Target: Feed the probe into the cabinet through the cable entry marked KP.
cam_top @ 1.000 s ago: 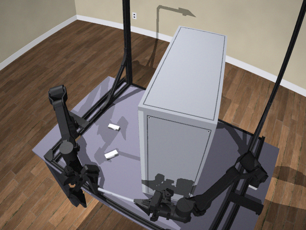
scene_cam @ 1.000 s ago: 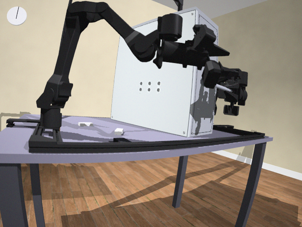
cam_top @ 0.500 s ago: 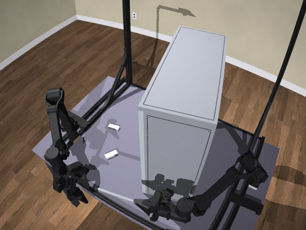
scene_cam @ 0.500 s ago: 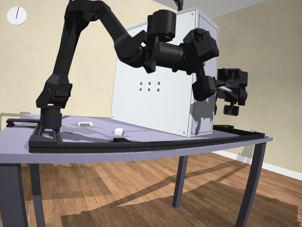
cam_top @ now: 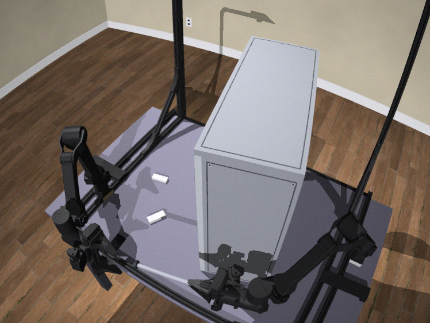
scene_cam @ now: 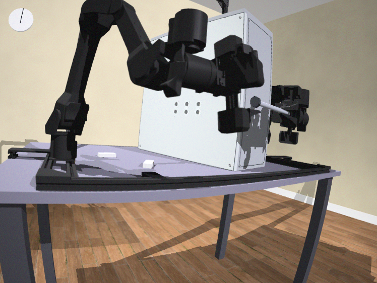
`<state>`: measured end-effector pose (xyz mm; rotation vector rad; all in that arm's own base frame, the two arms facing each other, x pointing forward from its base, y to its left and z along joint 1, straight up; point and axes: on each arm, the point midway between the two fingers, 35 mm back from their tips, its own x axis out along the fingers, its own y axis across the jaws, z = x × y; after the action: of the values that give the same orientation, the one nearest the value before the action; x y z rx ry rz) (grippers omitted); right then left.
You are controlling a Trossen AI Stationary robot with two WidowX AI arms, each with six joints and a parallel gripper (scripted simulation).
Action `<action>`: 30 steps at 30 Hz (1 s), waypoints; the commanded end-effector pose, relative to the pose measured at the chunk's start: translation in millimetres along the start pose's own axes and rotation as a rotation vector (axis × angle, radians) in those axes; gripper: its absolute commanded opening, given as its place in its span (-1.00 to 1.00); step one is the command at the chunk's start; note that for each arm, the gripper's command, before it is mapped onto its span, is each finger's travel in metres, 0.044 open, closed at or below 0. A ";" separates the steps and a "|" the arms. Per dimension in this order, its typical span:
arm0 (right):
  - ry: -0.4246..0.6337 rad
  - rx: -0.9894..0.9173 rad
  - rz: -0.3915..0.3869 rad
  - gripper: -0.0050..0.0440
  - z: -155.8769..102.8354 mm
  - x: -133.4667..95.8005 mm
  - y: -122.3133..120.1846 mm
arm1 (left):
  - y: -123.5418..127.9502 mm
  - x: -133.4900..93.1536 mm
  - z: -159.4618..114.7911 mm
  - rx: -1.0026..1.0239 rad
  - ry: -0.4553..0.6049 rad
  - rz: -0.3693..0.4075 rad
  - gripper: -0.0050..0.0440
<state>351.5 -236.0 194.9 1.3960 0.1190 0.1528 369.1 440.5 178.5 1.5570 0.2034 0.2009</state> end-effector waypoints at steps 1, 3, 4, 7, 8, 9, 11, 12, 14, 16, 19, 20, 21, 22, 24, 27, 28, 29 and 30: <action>0.041 0.058 -0.003 1.00 -6.2 -7.6 -9.6 | 0.6 0.3 -0.5 0.004 0.003 0.002 -0.80; 0.063 0.080 0.000 1.00 -8.7 -11.8 -10.6 | 0.6 0.3 -0.5 0.004 0.003 0.002 -0.80; 0.073 0.090 0.001 1.00 -9.9 -13.7 -11.0 | 0.6 0.3 -0.5 0.004 0.003 0.002 -0.80; 0.100 0.116 0.004 1.00 -13.0 -18.9 -12.2 | 0.6 0.3 -0.5 0.004 0.003 0.002 -0.80; 0.107 0.123 0.004 1.00 -13.9 -20.4 -12.6 | 0.6 0.3 -0.5 0.004 0.003 0.002 -0.80; 0.114 0.130 0.005 1.00 -14.7 -21.7 -12.9 | 0.6 0.3 -0.5 0.004 0.003 0.002 -0.80; 0.126 0.142 0.006 1.00 -16.1 -24.1 -13.4 | 0.6 0.3 -0.5 0.004 0.003 0.002 -0.80; 0.131 0.147 0.006 1.00 -16.7 -25.1 -13.6 | 0.6 0.3 -0.5 0.004 0.003 0.002 -0.80; 0.136 0.151 0.006 1.00 -17.3 -26.1 -13.8 | 0.6 0.3 -0.5 0.004 0.003 0.002 -0.80; 0.140 0.155 0.006 1.00 -17.8 -26.9 -14.0 | 0.6 0.3 -0.5 0.004 0.003 0.002 -0.80; 0.149 0.164 0.007 1.00 -18.9 -28.7 -14.4 | 0.6 0.3 -0.5 0.004 0.003 0.002 -0.80; 0.151 0.166 0.007 1.00 -19.1 -29.1 -14.5 | 0.6 0.3 -0.5 0.004 0.003 0.002 -0.80; 0.153 0.168 0.007 1.00 -19.3 -29.5 -14.6 | 0.6 0.3 -0.5 0.004 0.003 0.002 -0.80; 0.154 0.169 0.007 1.00 -19.5 -29.8 -14.6 | 0.6 0.3 -0.5 0.004 0.003 0.002 -0.80; 0.156 0.171 0.007 1.00 -19.7 -30.1 -14.7 | 0.6 0.3 -0.5 0.004 0.003 0.002 -0.80; 0.157 0.172 0.007 1.00 -19.9 -30.4 -14.8 | 0.6 0.3 -0.5 0.004 0.003 0.002 -0.80; 0.157 0.172 0.007 1.00 -19.9 -30.4 -14.8 | 0.6 0.3 -0.5 0.004 0.003 0.002 -0.80; 0.157 0.172 0.007 1.00 -19.9 -30.4 -14.8 | 0.6 0.3 -0.5 0.004 0.003 0.002 -0.80; 0.157 0.172 0.007 1.00 -19.9 -30.1 -14.8 | 0.6 0.3 -0.5 0.004 0.003 0.002 -0.80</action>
<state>319.3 -225.2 179.2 1.5454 0.2574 0.2624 369.1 440.5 178.4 1.5569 0.2034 0.2009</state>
